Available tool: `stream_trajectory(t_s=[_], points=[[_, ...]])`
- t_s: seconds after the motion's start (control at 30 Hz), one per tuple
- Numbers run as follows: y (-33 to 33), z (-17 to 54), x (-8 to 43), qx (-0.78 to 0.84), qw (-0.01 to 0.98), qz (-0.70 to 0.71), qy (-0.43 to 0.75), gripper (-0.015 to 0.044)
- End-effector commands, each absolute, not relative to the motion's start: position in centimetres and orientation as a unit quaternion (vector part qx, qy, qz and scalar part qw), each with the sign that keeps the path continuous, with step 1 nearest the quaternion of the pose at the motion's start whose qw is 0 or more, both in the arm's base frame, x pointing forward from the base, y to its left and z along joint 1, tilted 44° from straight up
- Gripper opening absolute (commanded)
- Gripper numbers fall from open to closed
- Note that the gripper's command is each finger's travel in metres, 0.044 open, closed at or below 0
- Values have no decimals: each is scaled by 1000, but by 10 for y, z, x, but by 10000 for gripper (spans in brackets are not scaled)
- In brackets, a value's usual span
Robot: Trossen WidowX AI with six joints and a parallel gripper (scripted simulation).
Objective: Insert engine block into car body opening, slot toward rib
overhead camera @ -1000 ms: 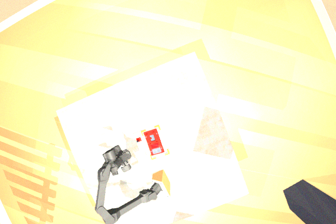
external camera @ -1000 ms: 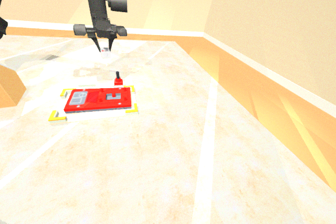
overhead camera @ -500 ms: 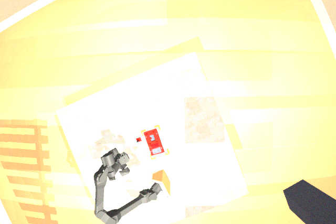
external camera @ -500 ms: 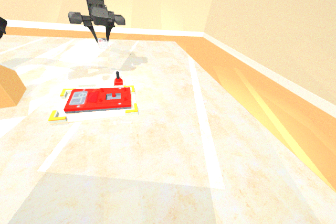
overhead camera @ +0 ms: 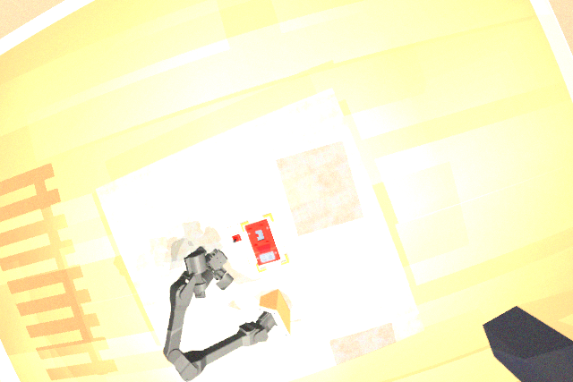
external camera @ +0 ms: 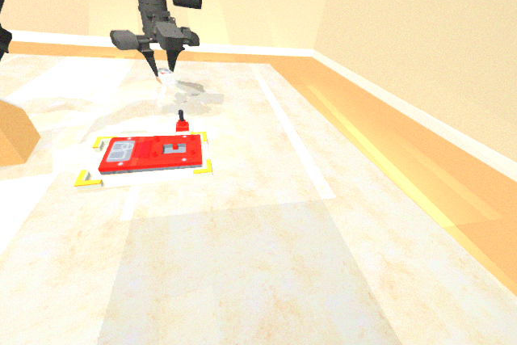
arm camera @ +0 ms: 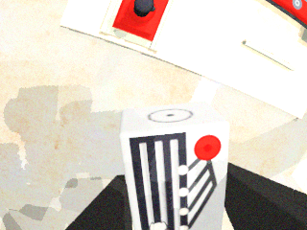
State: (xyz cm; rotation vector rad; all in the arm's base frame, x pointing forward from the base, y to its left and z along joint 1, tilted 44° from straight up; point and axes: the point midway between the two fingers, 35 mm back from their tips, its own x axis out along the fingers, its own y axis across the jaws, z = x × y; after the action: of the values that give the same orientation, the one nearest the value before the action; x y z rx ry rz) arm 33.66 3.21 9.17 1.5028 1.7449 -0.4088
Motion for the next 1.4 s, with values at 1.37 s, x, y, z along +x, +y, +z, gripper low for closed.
stream_trajectory(t_s=[1.37], points=[[-36, -39, 347, 374, 602, 135, 693, 0]])
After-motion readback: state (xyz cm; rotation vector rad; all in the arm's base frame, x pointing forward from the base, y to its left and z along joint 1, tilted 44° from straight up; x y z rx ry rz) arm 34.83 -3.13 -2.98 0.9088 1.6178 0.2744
